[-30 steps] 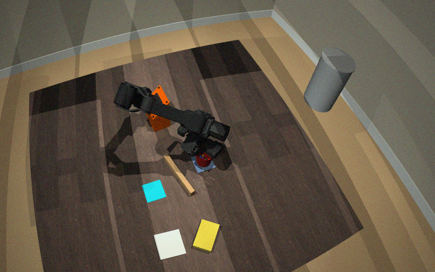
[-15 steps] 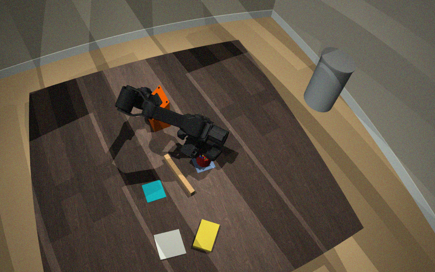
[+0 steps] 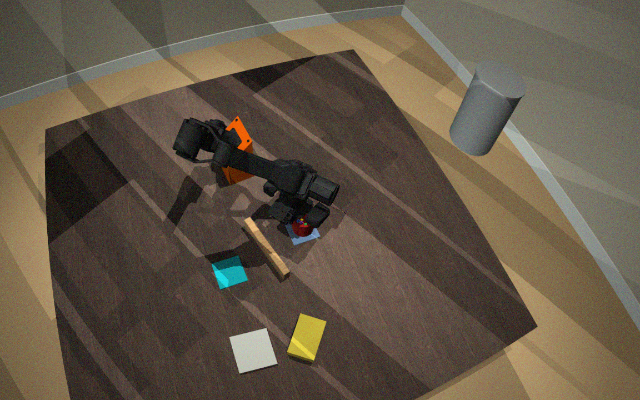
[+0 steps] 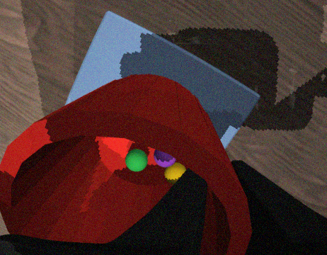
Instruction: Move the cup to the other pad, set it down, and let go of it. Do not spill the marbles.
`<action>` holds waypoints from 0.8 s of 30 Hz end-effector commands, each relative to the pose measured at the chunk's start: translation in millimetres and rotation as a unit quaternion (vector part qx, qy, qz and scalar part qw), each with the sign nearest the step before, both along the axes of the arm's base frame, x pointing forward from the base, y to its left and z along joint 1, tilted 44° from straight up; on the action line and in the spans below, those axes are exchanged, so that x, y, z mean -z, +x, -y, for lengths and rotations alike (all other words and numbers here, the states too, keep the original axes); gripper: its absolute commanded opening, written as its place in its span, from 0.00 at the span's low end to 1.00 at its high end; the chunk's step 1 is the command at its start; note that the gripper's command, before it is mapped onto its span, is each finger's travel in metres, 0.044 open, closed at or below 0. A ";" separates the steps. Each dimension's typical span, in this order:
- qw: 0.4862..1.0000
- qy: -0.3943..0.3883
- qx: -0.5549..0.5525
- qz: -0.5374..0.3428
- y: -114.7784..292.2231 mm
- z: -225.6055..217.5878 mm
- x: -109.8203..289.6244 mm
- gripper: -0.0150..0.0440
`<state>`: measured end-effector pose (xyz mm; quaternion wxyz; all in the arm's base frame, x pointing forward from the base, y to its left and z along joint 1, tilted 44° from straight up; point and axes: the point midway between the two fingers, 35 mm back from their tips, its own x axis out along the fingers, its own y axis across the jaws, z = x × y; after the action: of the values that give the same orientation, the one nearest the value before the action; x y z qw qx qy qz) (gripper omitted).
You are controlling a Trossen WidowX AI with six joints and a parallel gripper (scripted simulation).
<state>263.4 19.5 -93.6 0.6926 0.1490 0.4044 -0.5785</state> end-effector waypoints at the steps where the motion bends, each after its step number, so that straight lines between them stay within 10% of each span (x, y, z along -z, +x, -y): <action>1: 1.000 0.000 0.000 0.001 0.3 -0.2 -0.2 0.27; 24: 1.000 -0.001 -0.002 -0.003 -3.4 -41.5 -43.6 0.25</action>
<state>259.2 50.7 -60.8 0.6910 0.1408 0.4076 -0.5801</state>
